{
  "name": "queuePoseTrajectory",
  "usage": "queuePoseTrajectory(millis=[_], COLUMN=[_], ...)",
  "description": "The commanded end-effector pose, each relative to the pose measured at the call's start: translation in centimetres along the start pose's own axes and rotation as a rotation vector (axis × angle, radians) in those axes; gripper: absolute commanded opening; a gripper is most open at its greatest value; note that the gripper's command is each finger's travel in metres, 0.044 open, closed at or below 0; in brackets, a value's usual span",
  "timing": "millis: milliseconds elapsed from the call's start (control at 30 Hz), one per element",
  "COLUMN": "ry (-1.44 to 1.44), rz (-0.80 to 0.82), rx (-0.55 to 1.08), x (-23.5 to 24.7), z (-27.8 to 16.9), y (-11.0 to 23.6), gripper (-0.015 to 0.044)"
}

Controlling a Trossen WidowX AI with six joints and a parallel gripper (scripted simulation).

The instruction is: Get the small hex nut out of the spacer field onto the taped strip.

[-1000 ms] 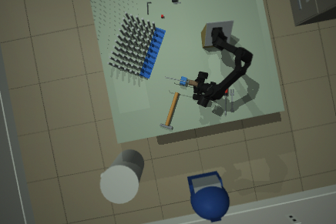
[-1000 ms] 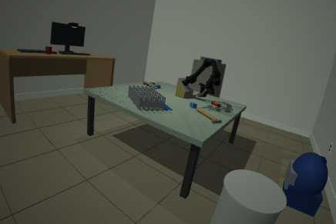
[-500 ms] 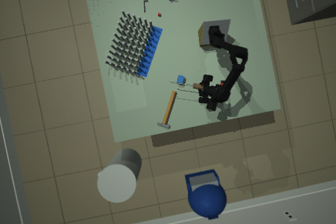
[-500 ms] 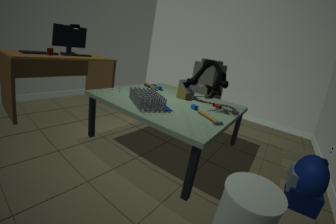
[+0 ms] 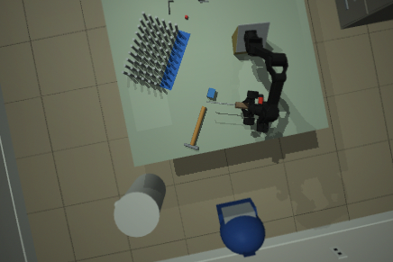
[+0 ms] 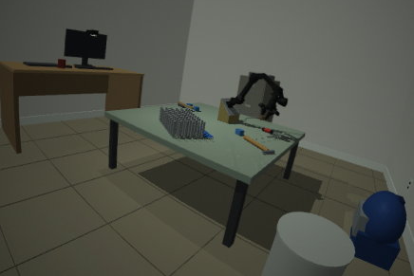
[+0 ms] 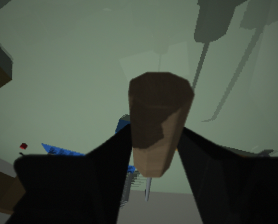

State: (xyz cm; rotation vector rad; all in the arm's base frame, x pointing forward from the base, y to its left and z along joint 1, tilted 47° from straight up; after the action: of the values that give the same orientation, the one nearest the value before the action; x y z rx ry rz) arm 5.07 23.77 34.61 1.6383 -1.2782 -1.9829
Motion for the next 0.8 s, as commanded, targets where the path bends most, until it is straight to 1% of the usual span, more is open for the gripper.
queuePoseTrajectory(millis=[0, 500, 767], ry=[-0.005, -0.009, -0.01], rz=[-0.034, -0.128, -0.132], rx=[-0.002, -0.048, -0.051], x=[-0.1, 0.1, 0.1], z=[0.8, 3.6, 3.9], y=[1.4, 5.8, 5.8], gripper=[0.0, 0.0, 0.0])
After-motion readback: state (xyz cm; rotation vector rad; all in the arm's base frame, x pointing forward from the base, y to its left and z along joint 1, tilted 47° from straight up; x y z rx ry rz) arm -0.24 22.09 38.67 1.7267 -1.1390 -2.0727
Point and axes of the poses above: the point midway between the two fingers, 35 mm back from their tips, its own y axis back along the fingers, its own x axis across the jaws, z = x × y, the point moved 4 cm from there along y, back along the fingers, and after that the axes turned 9 degrees about -y, right-handed, at the moved point
